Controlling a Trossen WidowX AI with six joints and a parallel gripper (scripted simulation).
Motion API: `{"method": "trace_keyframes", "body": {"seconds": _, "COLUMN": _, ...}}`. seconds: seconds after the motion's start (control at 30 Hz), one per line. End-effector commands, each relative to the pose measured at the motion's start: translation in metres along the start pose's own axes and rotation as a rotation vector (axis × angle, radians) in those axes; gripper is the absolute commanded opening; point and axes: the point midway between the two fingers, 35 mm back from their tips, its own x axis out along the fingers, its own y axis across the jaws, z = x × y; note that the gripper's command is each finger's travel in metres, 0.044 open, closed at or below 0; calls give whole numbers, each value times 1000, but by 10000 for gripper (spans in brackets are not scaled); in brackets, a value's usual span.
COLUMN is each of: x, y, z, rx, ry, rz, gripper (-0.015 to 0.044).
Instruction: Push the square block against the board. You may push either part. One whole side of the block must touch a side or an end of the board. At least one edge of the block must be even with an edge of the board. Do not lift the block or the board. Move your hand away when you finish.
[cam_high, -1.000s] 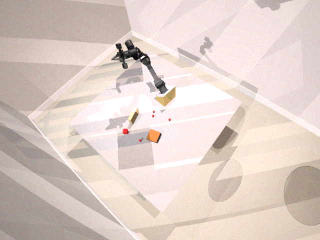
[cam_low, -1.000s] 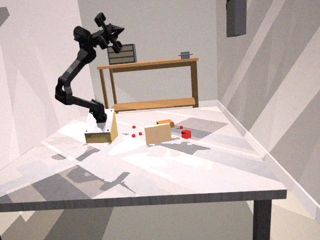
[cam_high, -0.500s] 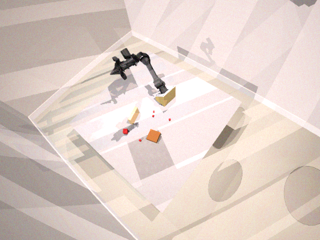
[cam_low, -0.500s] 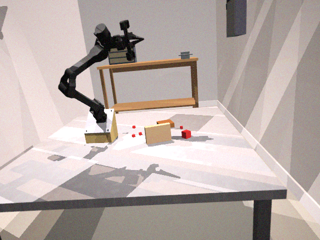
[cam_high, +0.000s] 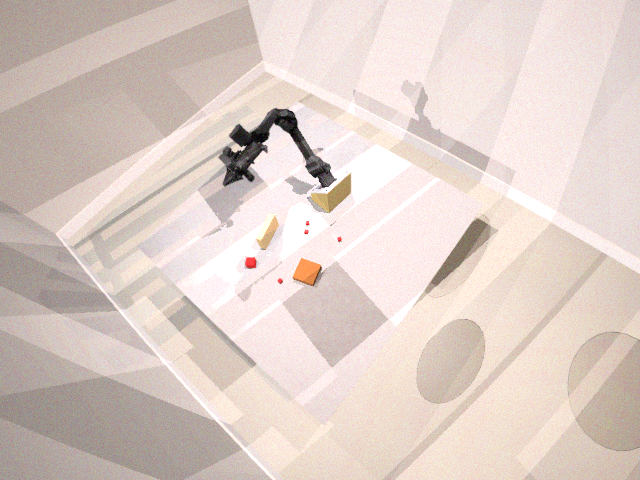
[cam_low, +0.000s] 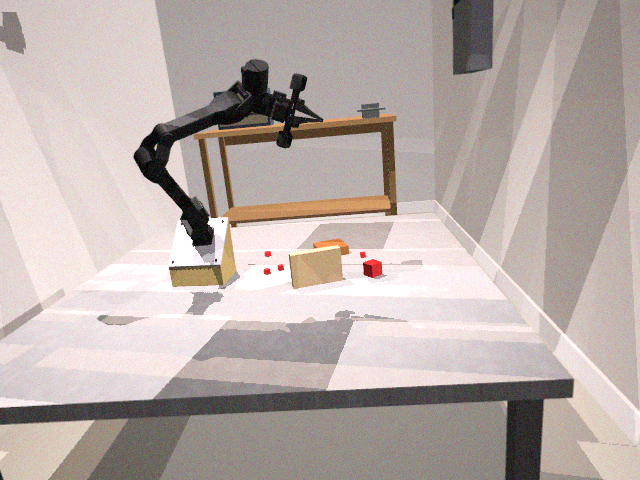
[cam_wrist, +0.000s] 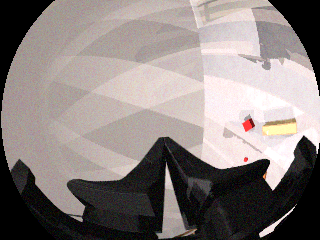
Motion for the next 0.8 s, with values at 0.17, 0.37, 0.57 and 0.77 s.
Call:
{"method": "trace_keyframes", "body": {"seconds": 0.17, "x": 45, "y": -54, "z": -15, "rx": -98, "ry": 48, "rz": -226, "gripper": 0}}
{"method": "trace_keyframes", "body": {"seconds": 0.37, "x": 70, "y": -100, "z": -23, "rx": -162, "ry": 87, "rz": -402, "gripper": 0}}
{"method": "trace_keyframes", "body": {"seconds": 0.57, "x": 87, "y": -149, "z": -27, "rx": -215, "ry": 130, "rz": -585, "gripper": 0}}
{"method": "trace_keyframes", "body": {"seconds": 0.77, "x": 96, "y": -199, "z": -28, "rx": -258, "ry": 177, "rz": -775, "gripper": 0}}
